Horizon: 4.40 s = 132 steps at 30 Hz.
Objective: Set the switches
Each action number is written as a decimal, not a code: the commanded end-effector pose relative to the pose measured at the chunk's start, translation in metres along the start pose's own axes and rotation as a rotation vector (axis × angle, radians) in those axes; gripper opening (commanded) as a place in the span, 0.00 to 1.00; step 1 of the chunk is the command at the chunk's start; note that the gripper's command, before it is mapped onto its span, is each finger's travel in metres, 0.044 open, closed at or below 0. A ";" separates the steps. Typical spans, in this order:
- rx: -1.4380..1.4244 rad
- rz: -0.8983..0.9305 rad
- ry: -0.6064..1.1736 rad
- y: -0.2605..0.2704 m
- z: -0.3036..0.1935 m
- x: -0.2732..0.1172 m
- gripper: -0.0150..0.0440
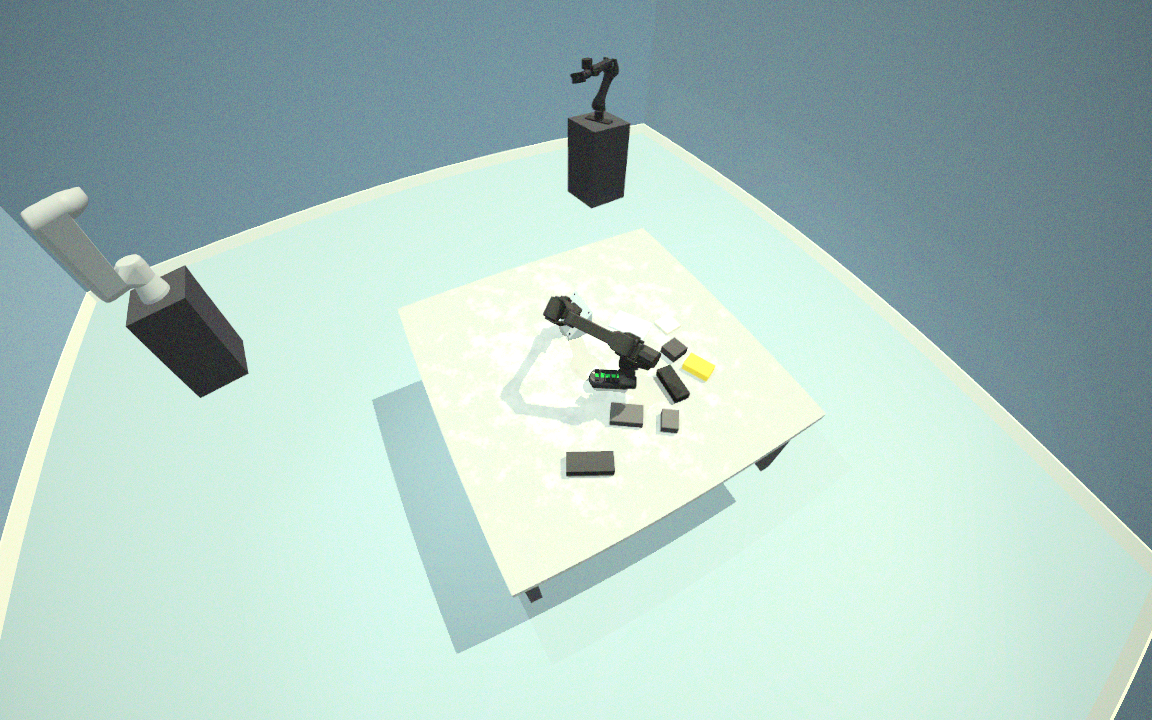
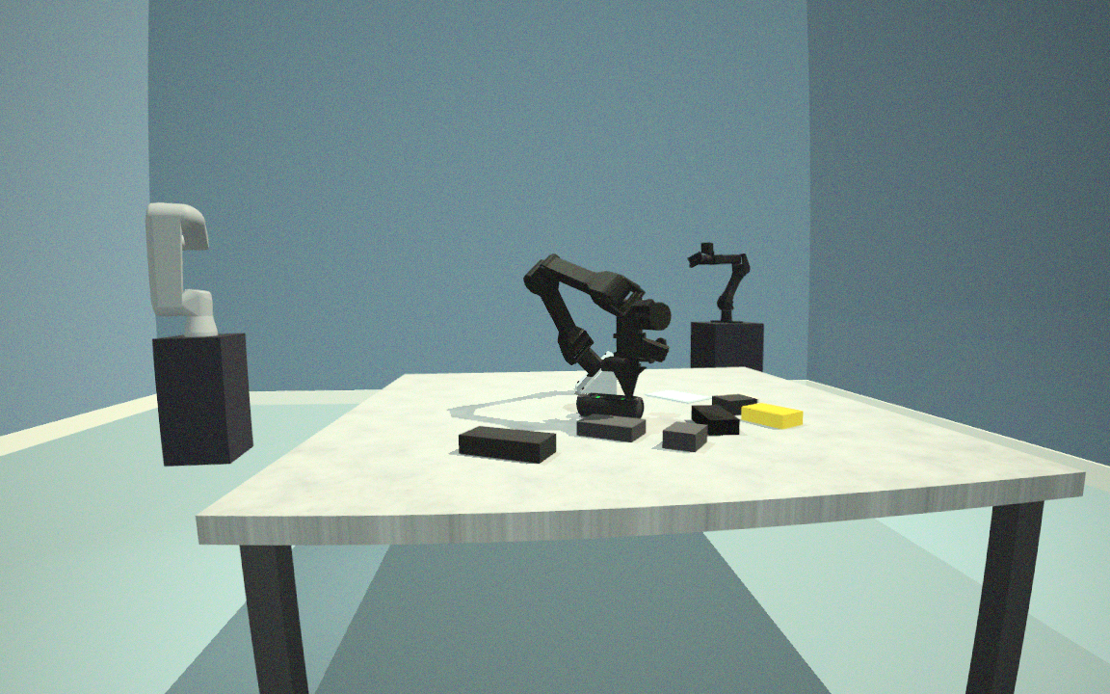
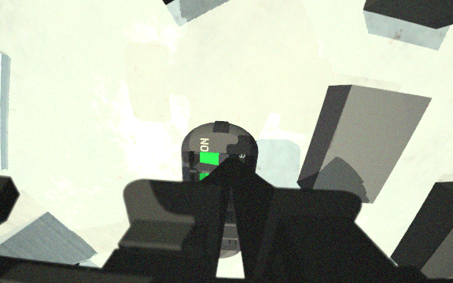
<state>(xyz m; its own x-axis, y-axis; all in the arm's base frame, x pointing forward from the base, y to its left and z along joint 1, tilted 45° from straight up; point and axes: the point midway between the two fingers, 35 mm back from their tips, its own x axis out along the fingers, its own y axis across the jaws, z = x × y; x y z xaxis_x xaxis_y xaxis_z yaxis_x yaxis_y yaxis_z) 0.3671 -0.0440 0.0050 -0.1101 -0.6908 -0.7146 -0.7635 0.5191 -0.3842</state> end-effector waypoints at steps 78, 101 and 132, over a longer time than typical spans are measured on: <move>-0.003 0.204 0.007 -0.042 -0.052 0.025 0.25; -0.003 0.204 0.008 -0.037 -0.053 0.038 0.25; -0.004 0.205 0.007 -0.002 -0.051 0.038 0.25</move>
<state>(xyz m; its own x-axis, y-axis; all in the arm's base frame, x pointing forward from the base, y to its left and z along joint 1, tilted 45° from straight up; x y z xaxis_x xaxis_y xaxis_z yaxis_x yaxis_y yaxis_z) 0.3400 -0.1010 0.0148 -0.2512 -0.5811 -0.7741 -0.7241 0.6435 -0.2481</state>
